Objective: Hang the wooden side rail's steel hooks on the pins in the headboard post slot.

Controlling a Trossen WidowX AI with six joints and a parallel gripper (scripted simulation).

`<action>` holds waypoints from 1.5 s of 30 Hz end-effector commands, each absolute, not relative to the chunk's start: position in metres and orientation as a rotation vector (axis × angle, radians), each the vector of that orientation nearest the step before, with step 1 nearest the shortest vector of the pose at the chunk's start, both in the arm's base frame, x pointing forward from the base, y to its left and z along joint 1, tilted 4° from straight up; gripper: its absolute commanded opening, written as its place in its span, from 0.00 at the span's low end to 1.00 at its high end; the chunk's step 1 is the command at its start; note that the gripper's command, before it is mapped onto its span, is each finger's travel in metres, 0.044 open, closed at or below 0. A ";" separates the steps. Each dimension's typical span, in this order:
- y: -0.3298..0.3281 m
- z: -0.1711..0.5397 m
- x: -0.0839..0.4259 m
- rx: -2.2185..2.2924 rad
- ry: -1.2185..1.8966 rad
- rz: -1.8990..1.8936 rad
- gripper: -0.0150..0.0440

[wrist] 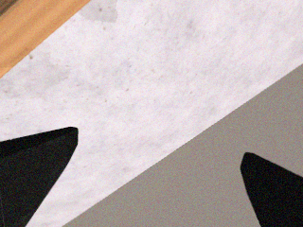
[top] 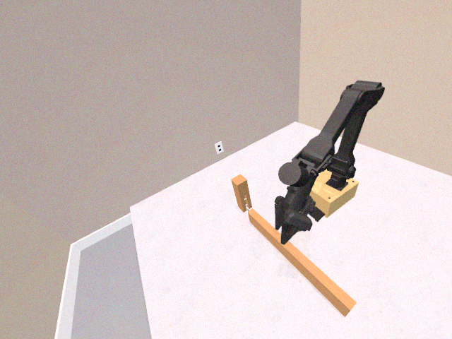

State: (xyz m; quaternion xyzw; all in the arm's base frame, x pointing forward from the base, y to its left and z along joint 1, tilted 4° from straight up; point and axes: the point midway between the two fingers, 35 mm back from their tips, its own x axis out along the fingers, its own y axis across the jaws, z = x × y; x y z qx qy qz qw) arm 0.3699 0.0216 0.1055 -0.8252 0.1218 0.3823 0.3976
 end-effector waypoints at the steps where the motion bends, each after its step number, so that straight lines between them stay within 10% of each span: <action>1: -0.019 0.101 0.358 -2.152 0.388 0.970 1.00; 20: -0.177 0.065 0.235 -2.286 0.801 1.158 1.00; 45: -0.166 0.069 0.249 -2.129 0.856 1.040 1.00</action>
